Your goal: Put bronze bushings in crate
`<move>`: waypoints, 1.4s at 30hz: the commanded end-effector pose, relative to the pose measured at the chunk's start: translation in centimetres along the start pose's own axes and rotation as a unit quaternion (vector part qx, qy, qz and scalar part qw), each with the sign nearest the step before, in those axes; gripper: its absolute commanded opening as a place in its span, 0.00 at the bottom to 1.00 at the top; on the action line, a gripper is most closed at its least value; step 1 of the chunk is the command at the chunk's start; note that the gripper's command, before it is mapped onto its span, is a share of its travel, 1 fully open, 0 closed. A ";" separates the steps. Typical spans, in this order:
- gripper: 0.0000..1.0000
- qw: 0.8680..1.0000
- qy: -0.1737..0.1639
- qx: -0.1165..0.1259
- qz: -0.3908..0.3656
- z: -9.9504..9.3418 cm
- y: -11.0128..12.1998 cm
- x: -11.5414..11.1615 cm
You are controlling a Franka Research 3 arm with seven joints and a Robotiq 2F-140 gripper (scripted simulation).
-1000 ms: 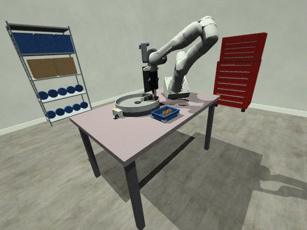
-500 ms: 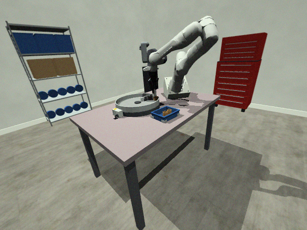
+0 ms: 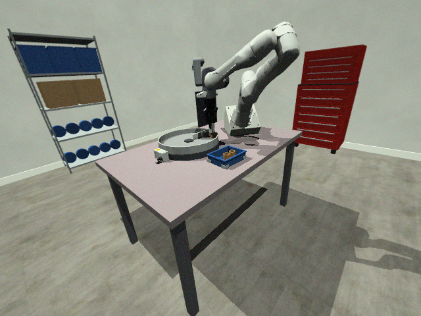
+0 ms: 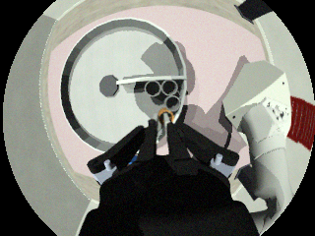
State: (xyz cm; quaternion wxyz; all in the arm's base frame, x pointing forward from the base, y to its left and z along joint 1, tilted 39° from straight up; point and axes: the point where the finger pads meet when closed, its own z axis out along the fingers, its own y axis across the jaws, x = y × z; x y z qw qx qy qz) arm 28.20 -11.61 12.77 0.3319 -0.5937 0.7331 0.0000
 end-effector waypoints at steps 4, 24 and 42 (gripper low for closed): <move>0.10 1.000 0.001 0.001 -0.001 0.0 0.0 0.0; 0.10 1.000 0.001 0.001 -0.001 0.0 0.0 0.0; 0.10 1.000 0.001 0.001 -0.001 1.6 -0.1 0.1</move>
